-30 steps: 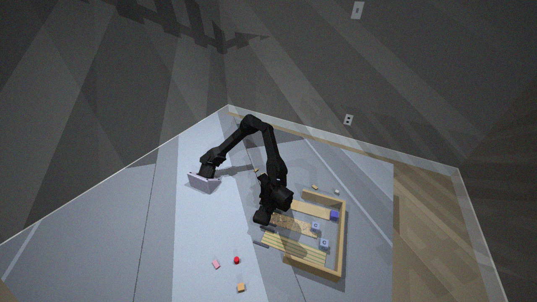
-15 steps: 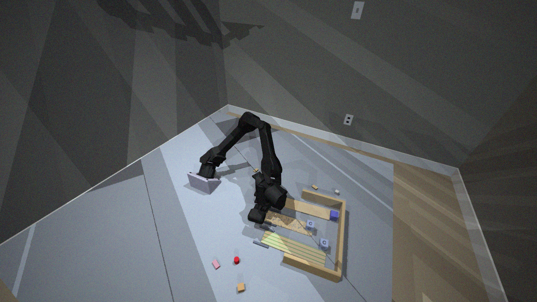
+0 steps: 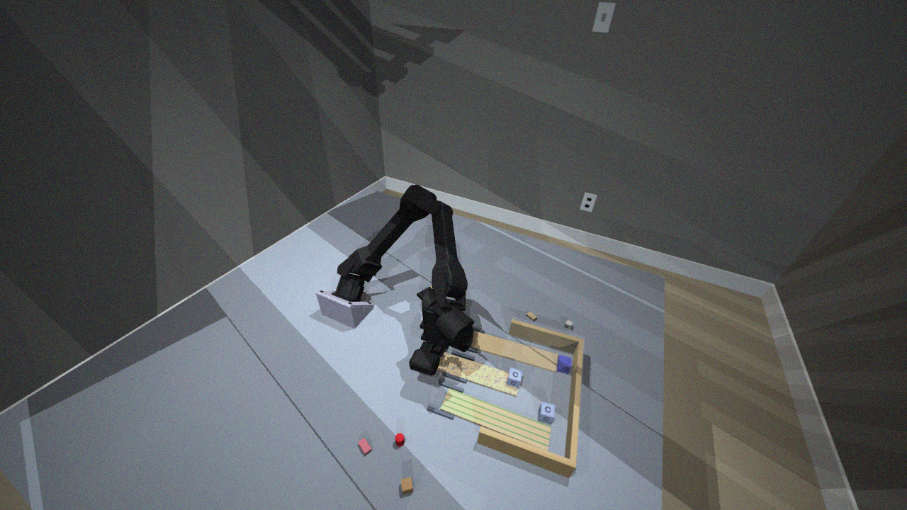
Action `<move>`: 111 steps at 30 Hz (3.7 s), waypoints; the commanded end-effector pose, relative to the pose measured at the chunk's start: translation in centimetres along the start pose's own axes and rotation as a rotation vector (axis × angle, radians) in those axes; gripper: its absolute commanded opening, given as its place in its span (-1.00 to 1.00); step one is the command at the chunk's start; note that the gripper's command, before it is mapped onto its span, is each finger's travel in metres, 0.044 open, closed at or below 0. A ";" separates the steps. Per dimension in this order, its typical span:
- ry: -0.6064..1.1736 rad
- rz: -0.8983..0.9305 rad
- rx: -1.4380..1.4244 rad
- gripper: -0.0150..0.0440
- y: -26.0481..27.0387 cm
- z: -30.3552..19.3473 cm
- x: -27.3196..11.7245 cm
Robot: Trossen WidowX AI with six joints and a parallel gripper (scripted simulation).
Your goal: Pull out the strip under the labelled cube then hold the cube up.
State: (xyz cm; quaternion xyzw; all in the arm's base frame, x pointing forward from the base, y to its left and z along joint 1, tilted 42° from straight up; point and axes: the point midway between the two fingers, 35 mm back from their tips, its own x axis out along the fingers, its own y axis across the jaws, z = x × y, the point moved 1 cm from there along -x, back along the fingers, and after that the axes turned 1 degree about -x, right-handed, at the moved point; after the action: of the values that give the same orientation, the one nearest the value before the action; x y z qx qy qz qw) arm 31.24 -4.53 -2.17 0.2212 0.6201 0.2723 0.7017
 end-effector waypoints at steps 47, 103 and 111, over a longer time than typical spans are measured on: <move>0.034 0.006 0.013 -0.49 0.3 -8.2 0.5; 0.035 0.006 0.013 -0.49 0.4 -9.9 0.4; 0.035 0.004 0.013 -0.49 -0.1 -8.6 -4.4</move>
State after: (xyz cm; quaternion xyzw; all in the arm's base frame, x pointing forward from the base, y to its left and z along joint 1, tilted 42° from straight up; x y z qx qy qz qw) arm 21.94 -6.62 -1.14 0.2289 0.6350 0.2731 0.6854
